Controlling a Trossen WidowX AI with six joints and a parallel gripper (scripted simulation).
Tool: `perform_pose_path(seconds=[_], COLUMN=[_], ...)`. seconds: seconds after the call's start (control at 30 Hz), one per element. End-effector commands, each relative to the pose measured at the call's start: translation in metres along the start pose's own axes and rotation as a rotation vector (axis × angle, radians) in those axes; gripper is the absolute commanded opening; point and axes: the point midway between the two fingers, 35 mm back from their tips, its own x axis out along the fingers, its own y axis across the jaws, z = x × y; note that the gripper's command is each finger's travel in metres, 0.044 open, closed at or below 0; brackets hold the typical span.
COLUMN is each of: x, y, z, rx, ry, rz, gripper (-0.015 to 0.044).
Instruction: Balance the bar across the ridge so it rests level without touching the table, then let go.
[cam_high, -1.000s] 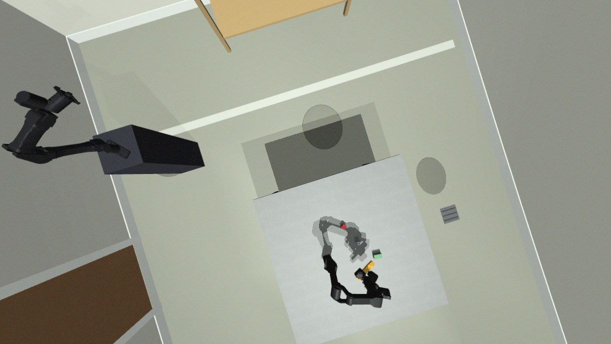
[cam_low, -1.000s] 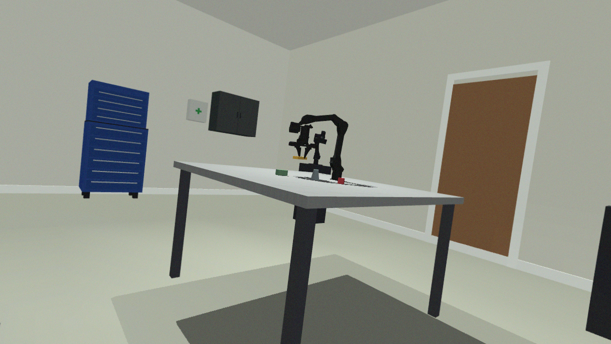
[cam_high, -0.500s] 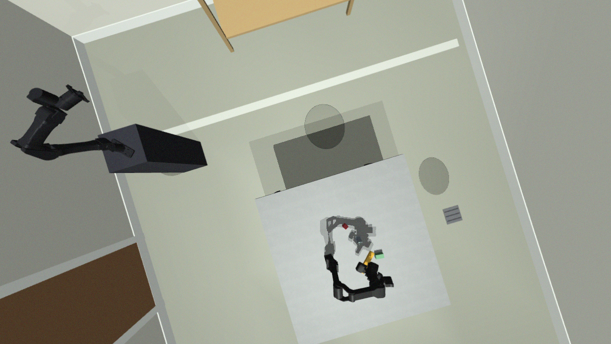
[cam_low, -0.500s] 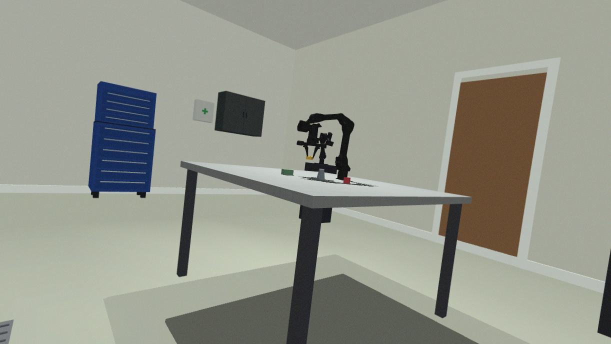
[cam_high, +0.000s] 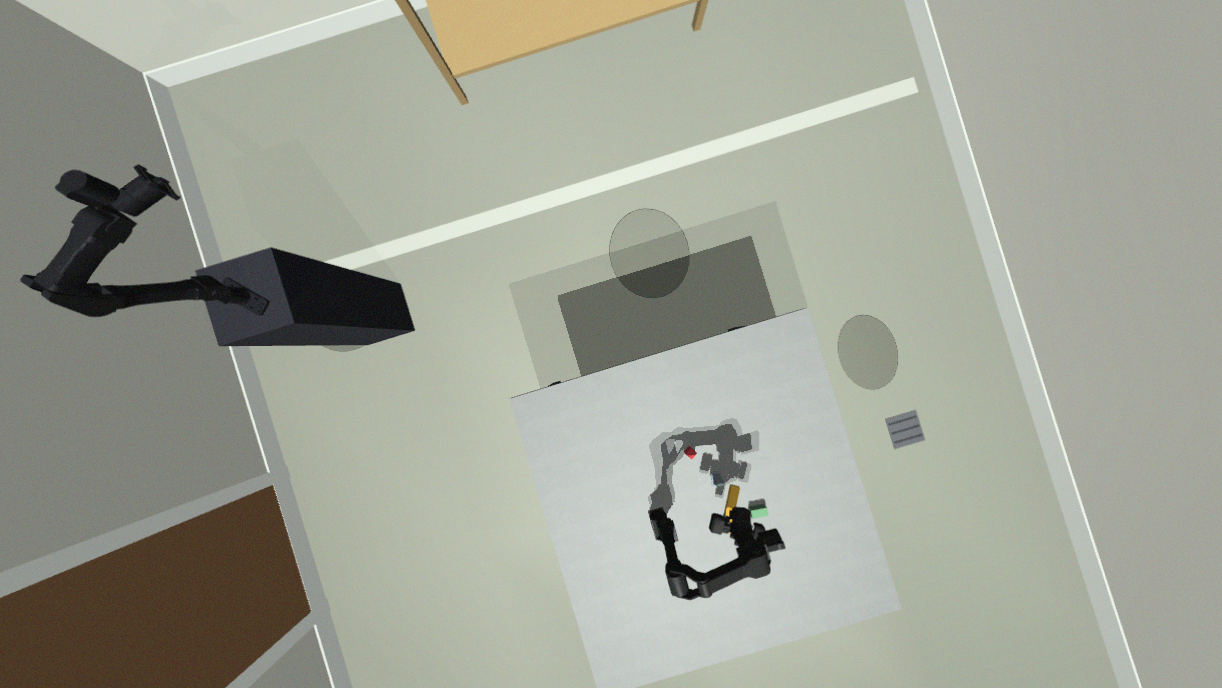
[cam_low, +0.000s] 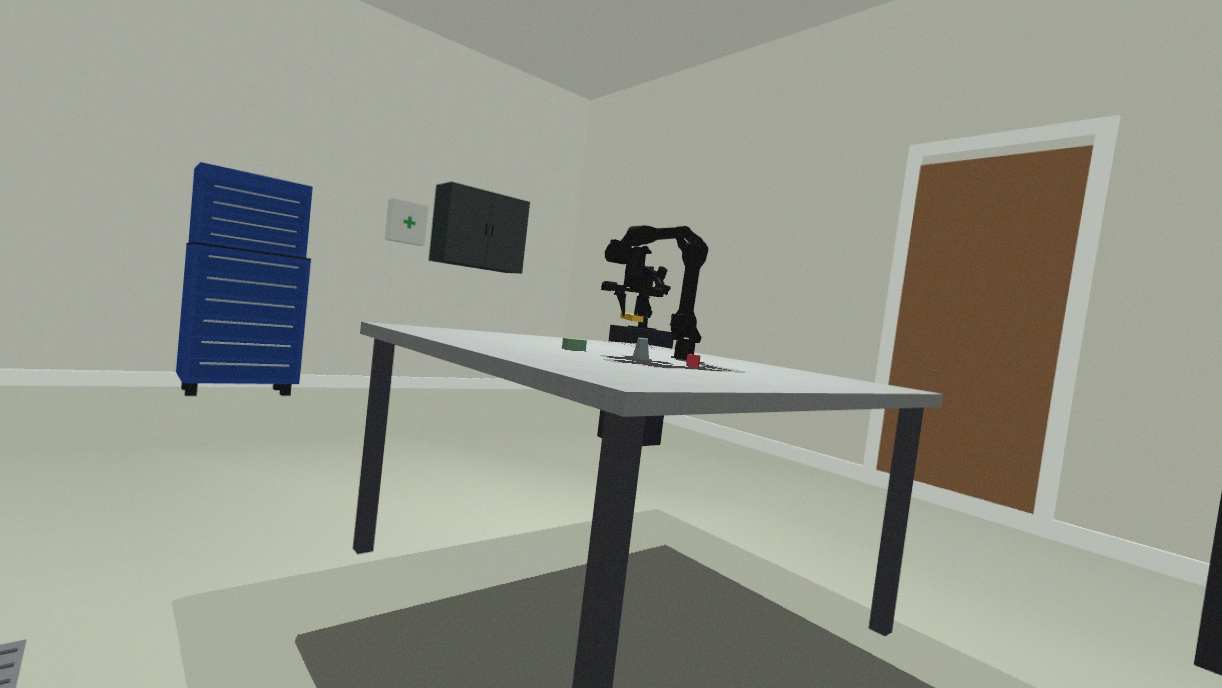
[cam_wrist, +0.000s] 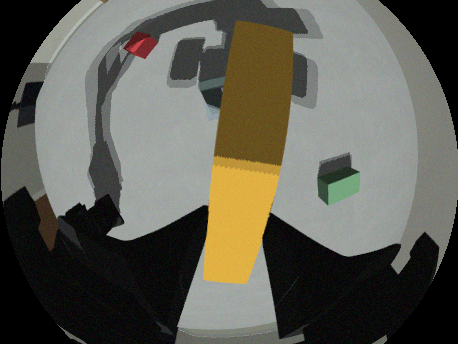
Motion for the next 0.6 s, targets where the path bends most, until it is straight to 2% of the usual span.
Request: perform_pose_path(seconds=[0.0, 0.57], x=[-0.002, -0.001], y=[0.005, 0.024], z=[0.014, 0.060], rx=[-0.074, -0.331], ry=[-0.006, -0.011], rz=[-0.003, -0.002], gripper=[0.0000, 0.0000])
